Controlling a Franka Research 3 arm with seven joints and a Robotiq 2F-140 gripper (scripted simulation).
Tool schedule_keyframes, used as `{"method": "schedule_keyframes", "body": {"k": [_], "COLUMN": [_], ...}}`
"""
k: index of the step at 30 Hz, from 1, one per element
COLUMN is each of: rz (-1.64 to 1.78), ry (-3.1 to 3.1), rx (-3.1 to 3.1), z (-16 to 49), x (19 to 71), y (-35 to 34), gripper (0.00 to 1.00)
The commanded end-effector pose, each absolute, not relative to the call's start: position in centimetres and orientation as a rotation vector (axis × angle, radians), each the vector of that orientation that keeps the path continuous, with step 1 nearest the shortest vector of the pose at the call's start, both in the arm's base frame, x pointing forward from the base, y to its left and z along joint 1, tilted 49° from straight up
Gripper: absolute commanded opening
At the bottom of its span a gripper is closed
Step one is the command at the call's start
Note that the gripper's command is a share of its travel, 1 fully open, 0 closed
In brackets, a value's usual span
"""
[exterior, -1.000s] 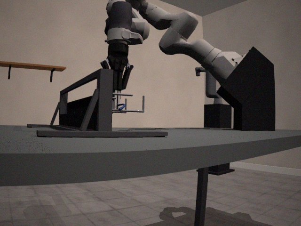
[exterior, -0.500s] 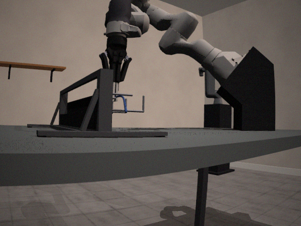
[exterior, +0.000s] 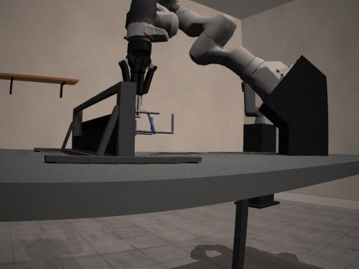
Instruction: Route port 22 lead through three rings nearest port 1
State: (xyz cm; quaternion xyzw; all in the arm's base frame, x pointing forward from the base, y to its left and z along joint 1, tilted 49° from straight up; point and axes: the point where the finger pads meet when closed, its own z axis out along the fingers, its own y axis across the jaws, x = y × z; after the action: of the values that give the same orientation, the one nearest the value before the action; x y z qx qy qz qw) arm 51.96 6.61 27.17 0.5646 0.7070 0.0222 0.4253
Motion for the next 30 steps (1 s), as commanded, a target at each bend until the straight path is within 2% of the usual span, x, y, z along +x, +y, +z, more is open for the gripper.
{"method": "schedule_keyframes", "body": {"k": [1, 11, 30], "rz": [0.056, 0.123, 0.123], "ry": [1.799, 1.708, 1.707], "rx": [1.399, 1.512, 1.513], "z": [26.4, 29.0, 29.1], "x": [51.2, 55.9, 56.0], "y": [7.7, 10.5, 10.6], "gripper": [0.00, 0.00, 0.00]}}
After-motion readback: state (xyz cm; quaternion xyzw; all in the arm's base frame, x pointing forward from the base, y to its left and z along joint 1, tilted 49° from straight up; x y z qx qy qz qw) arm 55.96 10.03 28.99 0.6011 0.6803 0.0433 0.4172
